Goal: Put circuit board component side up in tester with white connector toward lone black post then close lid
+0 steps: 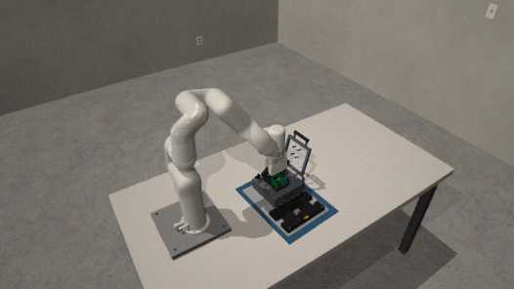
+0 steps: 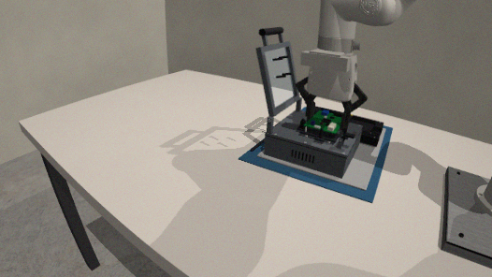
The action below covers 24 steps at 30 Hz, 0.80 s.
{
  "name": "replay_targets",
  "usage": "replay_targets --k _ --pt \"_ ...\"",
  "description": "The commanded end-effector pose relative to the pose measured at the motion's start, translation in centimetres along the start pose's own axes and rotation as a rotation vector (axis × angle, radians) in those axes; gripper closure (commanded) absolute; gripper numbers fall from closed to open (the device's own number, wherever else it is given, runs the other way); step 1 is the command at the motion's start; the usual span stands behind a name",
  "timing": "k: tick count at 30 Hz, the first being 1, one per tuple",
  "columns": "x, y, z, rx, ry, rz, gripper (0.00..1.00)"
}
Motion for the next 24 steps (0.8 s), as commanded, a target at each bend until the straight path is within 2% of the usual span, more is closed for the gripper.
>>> replay_targets --k 1,24 --pt "-0.01 0.11 0.13 0.004 0.0 0.0 0.21" --pt "-0.01 0.11 -0.18 0.004 0.0 0.0 0.21"
Point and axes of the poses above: the point where the finger pads meet when closed, its own z axis back along the fingers, its own y axis across the jaws, x = y × z, the point moved 6 cm from there along z, back along the fingers, and after that the axes turned 9 degrees about -z, right-handed, at the moved point
